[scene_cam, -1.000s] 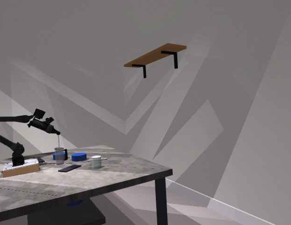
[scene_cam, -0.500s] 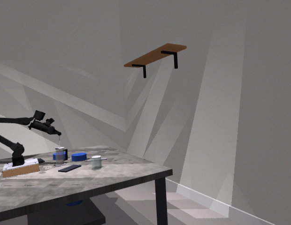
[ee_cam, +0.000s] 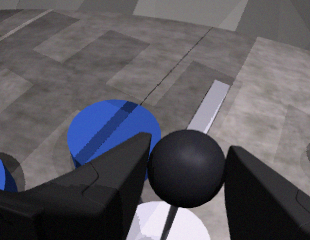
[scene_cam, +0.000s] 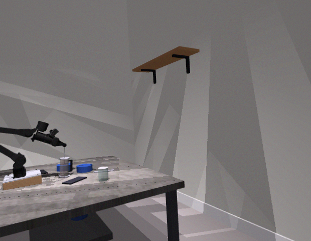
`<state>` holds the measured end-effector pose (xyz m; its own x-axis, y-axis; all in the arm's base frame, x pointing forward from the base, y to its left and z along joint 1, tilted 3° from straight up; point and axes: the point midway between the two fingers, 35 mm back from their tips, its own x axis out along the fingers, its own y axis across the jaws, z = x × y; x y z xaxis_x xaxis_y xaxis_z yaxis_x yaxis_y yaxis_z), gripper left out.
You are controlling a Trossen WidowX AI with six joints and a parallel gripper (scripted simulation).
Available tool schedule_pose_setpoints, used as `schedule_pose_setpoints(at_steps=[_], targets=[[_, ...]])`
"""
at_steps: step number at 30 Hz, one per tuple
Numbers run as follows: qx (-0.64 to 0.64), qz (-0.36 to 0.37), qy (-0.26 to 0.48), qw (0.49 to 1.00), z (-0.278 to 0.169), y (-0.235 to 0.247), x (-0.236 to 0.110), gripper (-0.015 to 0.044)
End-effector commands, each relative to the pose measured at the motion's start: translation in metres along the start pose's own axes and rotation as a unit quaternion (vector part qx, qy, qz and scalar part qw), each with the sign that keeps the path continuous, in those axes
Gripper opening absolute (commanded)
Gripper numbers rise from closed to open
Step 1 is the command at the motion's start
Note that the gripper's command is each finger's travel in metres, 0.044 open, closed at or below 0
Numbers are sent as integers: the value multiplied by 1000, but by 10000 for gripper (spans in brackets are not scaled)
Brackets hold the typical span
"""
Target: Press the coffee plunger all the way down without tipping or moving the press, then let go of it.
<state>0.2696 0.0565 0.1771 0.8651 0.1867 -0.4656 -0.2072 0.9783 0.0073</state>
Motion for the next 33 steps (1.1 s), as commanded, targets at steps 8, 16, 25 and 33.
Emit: schedule_pose_setpoints(at_steps=[8,16,25,33], targets=[[-1,-2,40,999,-41,0,17,115],[-1,-2,40,999,-51,0,25,115],[-1,-2,40,999,-56,0,36,115],[-1,-2,39,999,-53,1,43,115]])
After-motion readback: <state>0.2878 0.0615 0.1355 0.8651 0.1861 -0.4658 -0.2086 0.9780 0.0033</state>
